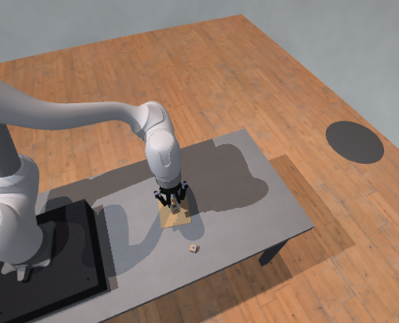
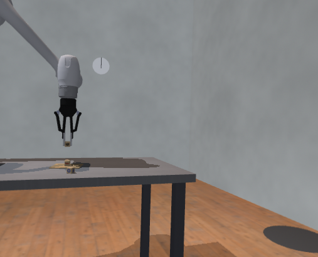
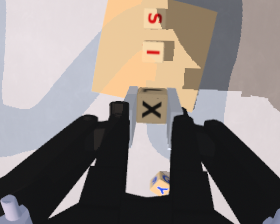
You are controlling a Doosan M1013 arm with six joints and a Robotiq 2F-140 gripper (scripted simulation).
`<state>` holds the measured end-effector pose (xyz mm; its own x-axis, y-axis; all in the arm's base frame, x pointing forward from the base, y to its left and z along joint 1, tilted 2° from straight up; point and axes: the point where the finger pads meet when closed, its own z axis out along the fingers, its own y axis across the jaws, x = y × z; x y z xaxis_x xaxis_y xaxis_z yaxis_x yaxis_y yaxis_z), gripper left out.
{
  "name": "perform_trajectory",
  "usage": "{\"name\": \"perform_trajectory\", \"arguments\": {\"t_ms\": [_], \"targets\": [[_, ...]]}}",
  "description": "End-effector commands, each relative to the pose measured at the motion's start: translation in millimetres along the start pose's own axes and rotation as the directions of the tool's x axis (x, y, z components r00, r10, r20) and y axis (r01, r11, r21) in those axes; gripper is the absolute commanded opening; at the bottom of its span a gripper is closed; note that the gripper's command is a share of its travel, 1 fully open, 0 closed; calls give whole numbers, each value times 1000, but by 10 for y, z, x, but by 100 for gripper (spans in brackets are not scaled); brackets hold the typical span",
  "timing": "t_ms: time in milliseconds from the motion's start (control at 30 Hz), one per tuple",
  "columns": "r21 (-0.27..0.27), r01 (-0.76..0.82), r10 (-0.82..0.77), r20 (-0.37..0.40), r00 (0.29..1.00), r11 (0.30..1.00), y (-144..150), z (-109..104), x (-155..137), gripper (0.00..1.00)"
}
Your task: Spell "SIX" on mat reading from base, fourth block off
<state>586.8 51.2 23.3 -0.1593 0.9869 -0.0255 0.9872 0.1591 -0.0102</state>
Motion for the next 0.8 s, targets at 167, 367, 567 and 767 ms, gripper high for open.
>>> {"name": "perform_trajectory", "arguments": {"t_ms": [167, 367, 567, 767], "targets": [[11, -12, 12, 2, 1000, 1000, -19, 17, -30, 13], [11, -12, 12, 2, 1000, 1000, -19, 19, -30, 13], [10, -12, 12, 2, 1000, 1000, -18, 100, -31, 13], [10, -12, 12, 2, 1000, 1000, -18, 238, -33, 13]]}}
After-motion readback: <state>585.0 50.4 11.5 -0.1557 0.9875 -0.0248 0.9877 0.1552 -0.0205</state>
